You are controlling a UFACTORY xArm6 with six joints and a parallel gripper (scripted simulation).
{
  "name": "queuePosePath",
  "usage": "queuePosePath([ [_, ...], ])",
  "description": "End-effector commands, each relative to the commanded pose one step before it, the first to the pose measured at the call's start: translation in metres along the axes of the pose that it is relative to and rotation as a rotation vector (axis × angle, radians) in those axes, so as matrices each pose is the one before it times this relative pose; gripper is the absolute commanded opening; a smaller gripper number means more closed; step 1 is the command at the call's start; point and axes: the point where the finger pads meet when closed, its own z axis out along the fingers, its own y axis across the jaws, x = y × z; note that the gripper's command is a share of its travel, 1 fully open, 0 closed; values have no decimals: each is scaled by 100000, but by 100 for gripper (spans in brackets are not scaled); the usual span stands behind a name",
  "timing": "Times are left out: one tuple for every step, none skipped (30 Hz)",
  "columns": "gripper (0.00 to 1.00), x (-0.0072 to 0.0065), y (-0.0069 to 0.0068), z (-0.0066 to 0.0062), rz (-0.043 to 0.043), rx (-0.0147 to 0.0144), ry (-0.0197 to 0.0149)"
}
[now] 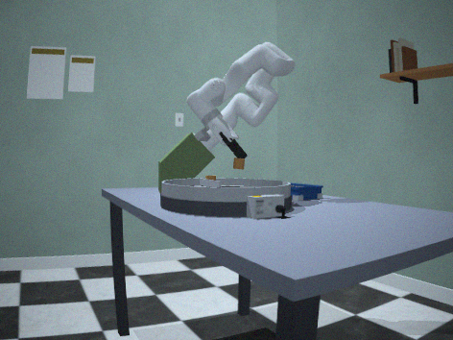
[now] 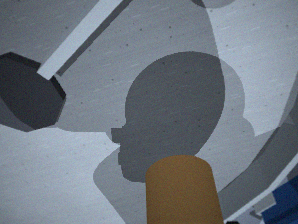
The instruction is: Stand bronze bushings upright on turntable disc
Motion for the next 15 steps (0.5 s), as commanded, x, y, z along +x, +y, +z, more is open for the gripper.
queuePosePath([
  [0,65,-103,78,-197,141,-30],
  [0,225,-10,257,0,0,1],
  [0,327,-15,373,0,0,0],
  [0,382,-17,437,0,0,0],
  [0,379,-17,433,0,0,1],
  [0,318,-14,363,0,0,0],
  [0,214,-10,246,0,0,-1],
  [0,101,-4,115,0,0,1],
  [0,18,-1,20,0,0,0],
  [0,0,0,0,0,0,0],
  [0,0,0,0,0,0,0],
  [0,0,0,0,0,0,0],
  [0,0,0,0,0,0,0],
  [0,0,0,0,0,0,0],
  [0,0,0,0,0,0,0],
])
